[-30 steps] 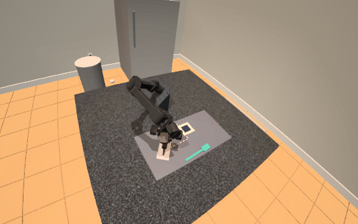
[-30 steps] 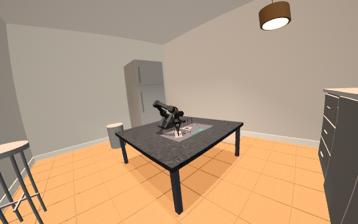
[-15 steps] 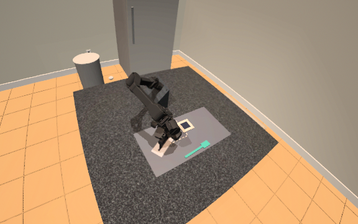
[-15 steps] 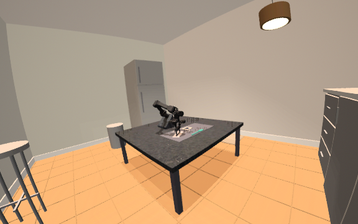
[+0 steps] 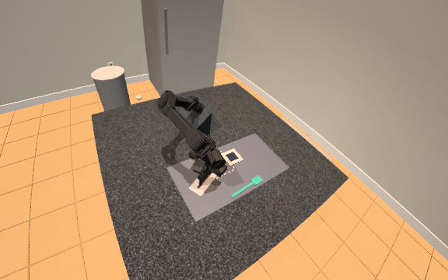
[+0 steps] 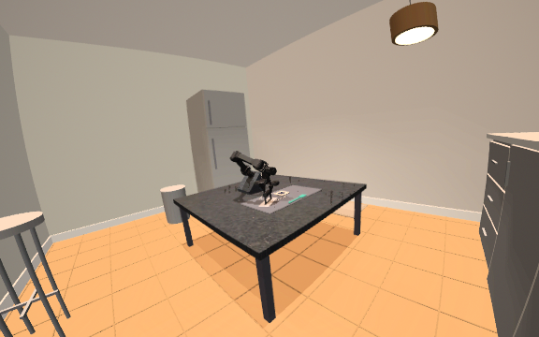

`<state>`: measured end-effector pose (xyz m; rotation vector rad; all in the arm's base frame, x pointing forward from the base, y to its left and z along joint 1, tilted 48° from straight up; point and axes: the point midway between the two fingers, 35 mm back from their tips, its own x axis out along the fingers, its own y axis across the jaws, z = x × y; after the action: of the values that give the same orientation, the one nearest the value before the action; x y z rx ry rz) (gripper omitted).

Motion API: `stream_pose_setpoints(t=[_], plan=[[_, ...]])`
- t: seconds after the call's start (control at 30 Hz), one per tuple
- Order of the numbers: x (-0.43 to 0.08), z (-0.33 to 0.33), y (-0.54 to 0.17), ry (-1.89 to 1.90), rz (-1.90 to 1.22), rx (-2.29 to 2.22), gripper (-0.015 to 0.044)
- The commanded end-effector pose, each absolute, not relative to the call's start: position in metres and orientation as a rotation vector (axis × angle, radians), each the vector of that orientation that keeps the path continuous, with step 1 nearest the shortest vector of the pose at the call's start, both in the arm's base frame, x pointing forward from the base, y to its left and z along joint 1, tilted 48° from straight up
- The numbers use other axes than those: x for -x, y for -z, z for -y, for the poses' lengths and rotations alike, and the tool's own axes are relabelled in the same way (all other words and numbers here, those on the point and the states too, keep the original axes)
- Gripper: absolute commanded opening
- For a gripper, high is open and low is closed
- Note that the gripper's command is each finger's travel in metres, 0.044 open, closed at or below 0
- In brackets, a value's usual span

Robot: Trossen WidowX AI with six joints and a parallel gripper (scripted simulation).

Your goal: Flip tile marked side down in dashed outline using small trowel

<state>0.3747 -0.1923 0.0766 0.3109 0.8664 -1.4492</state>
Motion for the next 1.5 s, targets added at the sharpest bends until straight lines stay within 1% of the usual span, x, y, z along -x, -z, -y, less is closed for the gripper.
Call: stream_pose_setpoints(t=[0.0, 0.57, 0.73, 0.97, 1.0, 1.07, 1.23, 1.47], plan=[[-0.374, 0.193, -0.076, 1.455, -0.86, -0.315, 0.027], [-0.374, 0.193, -0.076, 1.455, -0.86, -0.315, 0.027], [-0.376, 0.163, -0.105, 1.455, -0.86, -0.314, 0.027], [-0.376, 0.161, -0.107, 1.455, -0.86, -0.314, 0.027], [-0.379, 0.159, -0.107, 1.444, -0.86, -0.314, 0.0296], [-0.379, 0.151, -0.114, 1.444, -0.86, -0.314, 0.03], [-0.377, 0.155, -0.11, 1.42, -0.878, -0.351, 0.03], [-0.367, 0.171, -0.097, 1.274, -0.927, -0.502, 0.03]])
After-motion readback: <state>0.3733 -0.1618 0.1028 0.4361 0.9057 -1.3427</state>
